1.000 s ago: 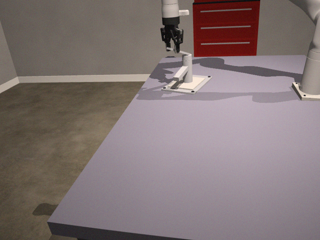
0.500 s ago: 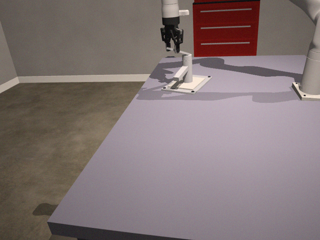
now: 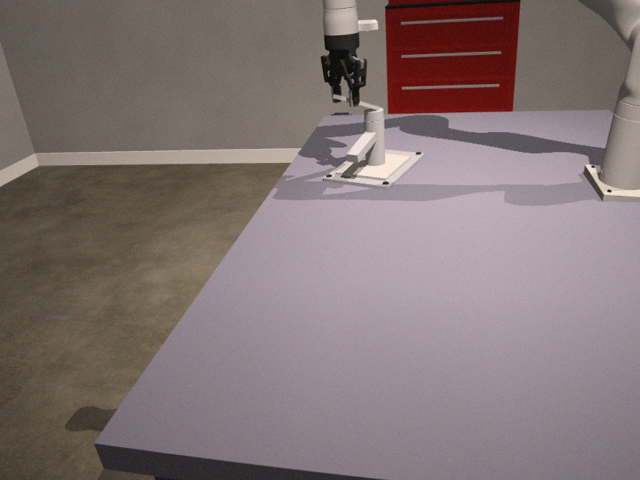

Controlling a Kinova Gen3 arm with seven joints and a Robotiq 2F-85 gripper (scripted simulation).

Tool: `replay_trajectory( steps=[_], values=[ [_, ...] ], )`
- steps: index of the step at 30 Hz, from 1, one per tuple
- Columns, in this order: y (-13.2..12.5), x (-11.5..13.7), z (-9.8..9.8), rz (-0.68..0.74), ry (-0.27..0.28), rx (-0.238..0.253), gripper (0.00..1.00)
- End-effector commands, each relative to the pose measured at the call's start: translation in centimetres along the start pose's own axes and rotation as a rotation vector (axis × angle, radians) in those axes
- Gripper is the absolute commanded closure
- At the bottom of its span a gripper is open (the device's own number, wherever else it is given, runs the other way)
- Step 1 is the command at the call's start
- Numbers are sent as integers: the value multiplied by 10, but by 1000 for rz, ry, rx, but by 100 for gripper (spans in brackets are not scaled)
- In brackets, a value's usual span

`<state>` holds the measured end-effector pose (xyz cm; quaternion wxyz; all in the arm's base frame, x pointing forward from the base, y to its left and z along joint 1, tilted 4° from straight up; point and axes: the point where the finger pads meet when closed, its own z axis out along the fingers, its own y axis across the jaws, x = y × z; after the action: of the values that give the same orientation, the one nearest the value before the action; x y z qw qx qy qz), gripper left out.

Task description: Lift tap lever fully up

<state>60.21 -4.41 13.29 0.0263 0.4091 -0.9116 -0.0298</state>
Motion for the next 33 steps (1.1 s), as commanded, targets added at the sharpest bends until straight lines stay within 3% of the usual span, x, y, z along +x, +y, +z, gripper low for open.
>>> replay_trajectory(
  steps=[1, 15, 33],
  values=[
    [0, 0, -1, 0, -2, 2, 32],
    [0, 0, -6, 0, -2, 2, 32],
    [0, 0, -45, 0, -2, 2, 32]
  ],
)
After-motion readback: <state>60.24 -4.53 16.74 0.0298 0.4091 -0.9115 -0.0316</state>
